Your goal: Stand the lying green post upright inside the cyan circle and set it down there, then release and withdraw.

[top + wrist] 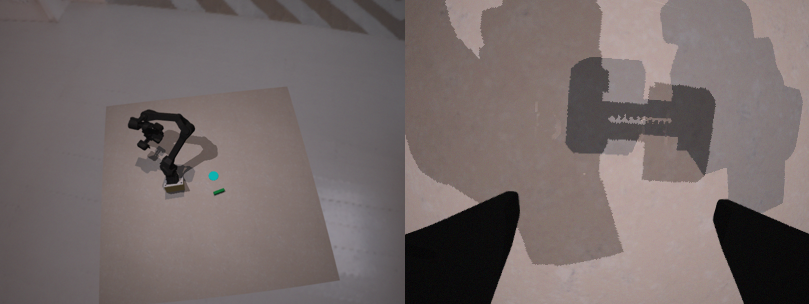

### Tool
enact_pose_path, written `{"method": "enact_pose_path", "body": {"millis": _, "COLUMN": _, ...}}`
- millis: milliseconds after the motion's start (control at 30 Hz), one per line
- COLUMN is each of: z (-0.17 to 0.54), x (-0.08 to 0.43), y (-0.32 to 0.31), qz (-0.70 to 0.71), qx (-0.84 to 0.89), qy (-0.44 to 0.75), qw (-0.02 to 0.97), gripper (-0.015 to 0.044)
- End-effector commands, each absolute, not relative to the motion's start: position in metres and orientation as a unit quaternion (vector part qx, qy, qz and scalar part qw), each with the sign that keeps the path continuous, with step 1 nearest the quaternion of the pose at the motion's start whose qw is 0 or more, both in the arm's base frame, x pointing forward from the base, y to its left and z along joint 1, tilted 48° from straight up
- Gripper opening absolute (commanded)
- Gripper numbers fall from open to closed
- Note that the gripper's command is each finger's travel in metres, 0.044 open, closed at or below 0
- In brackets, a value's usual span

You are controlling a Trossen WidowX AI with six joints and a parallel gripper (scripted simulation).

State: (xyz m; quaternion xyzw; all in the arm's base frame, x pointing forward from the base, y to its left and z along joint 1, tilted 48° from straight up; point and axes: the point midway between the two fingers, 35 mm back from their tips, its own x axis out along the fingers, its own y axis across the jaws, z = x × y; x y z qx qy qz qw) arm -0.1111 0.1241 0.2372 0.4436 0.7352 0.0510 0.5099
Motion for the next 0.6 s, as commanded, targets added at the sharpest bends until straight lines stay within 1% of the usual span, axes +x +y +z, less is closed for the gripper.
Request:
{"method": "enact_pose_path", "body": {"millis": 0, "z": 0.237, "x": -0.111, "y": 0.124, "qz": 0.049, "qx": 0.445, "qy": 0.735, "qw": 0.510, "gripper": 0.0374}}
{"method": "enact_pose_path", "body": {"millis": 167, "z": 0.235, "x": -0.104, "y": 0.137, "qz": -0.031, "qx": 0.500, "qy": 0.711, "qw": 0.494, "gripper": 0.0243}}
{"method": "enact_pose_path", "body": {"millis": 200, "z": 0.234, "x": -0.102, "y": 0.142, "qz": -0.058, "qx": 0.519, "qy": 0.701, "qw": 0.486, "gripper": 0.0233}}
{"method": "enact_pose_path", "body": {"millis": 467, "z": 0.229, "x": -0.074, "y": 0.179, "qz": -0.260, "qx": 0.653, "qy": 0.594, "qw": 0.392, "gripper": 0.0233}}
{"method": "enact_pose_path", "body": {"millis": 567, "z": 0.228, "x": -0.063, "y": 0.189, "qz": -0.309, "qx": 0.684, "qy": 0.556, "qw": 0.356, "gripper": 0.0233}}
